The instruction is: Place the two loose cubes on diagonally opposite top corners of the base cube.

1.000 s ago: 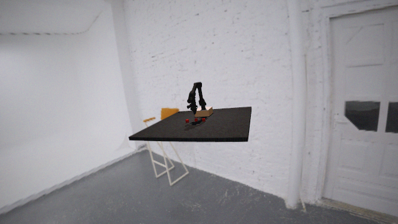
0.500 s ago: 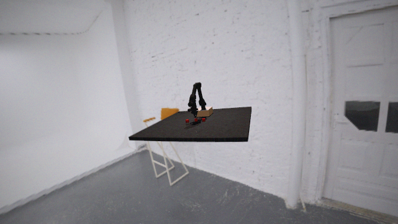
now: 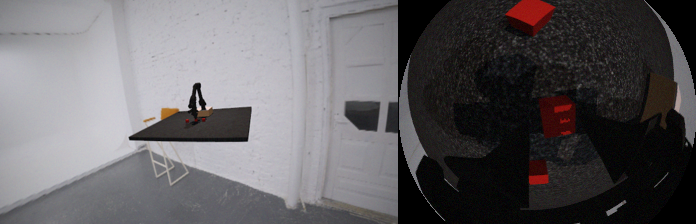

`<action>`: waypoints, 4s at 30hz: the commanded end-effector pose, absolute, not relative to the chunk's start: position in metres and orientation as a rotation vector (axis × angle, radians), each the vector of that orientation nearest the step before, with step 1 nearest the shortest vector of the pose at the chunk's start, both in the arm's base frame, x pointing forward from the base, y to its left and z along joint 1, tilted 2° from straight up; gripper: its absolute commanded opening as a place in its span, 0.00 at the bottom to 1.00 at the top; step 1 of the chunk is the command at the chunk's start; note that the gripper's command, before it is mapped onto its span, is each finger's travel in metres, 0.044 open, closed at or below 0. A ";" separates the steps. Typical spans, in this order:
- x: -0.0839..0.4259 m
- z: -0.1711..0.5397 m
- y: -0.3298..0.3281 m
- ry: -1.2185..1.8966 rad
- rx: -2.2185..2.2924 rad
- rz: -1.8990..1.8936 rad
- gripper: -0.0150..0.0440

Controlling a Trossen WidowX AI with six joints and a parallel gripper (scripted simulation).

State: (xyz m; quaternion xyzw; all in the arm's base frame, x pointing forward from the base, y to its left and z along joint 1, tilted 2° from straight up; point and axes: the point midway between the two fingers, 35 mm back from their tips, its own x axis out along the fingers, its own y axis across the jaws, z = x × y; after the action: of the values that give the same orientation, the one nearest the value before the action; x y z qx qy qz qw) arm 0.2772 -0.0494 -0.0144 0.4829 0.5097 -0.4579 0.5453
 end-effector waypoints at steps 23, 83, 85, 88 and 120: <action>0.277 -0.019 -0.050 1.211 1.141 -1.091 0.43; 0.285 0.059 0.009 1.334 0.902 -0.863 0.43; 0.286 0.057 0.015 1.345 0.876 -0.838 0.43; 0.286 0.054 0.024 1.360 0.838 -0.801 0.43; 0.284 0.031 0.075 1.433 0.627 -0.595 0.43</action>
State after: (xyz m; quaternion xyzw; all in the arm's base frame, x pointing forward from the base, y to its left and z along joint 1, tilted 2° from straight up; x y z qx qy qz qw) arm 0.2846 0.0755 0.0353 0.2832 0.6348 -0.2651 0.6683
